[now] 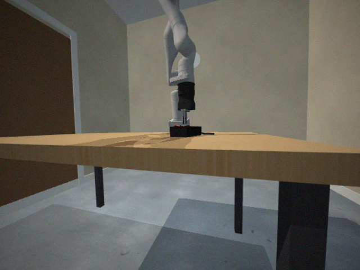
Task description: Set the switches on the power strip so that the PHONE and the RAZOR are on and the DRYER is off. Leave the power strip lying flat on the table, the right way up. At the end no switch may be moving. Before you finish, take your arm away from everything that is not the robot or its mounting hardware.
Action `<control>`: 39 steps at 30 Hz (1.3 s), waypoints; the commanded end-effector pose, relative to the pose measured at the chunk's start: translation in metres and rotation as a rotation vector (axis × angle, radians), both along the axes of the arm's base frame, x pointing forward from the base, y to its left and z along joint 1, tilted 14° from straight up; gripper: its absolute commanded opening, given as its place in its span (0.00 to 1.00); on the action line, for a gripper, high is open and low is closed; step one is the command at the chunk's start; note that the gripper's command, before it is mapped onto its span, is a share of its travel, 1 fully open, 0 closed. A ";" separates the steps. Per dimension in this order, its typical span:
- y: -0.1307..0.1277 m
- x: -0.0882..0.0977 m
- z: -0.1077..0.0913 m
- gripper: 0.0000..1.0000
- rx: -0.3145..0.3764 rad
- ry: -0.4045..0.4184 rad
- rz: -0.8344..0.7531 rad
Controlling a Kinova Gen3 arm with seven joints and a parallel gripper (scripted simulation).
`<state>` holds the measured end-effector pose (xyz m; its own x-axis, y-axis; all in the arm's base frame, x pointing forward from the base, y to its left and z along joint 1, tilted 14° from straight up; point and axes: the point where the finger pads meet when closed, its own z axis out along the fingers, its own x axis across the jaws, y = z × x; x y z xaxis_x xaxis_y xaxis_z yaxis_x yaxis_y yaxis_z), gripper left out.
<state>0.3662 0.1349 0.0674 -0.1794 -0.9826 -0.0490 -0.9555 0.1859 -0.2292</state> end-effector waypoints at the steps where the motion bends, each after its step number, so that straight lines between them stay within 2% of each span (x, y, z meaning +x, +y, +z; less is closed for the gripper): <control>1: -0.002 0.003 0.012 0.00 0.007 -0.011 -0.008; 7: -0.002 -0.001 0.027 0.00 0.007 -0.011 -0.008; 12: -0.002 -0.002 0.030 0.00 0.007 -0.011 -0.008; 32: -0.002 -0.002 0.031 0.00 0.007 -0.011 -0.008; 33: -0.002 -0.002 0.031 1.00 0.007 -0.011 -0.008; 39: -0.002 -0.003 0.034 1.00 0.007 -0.011 -0.008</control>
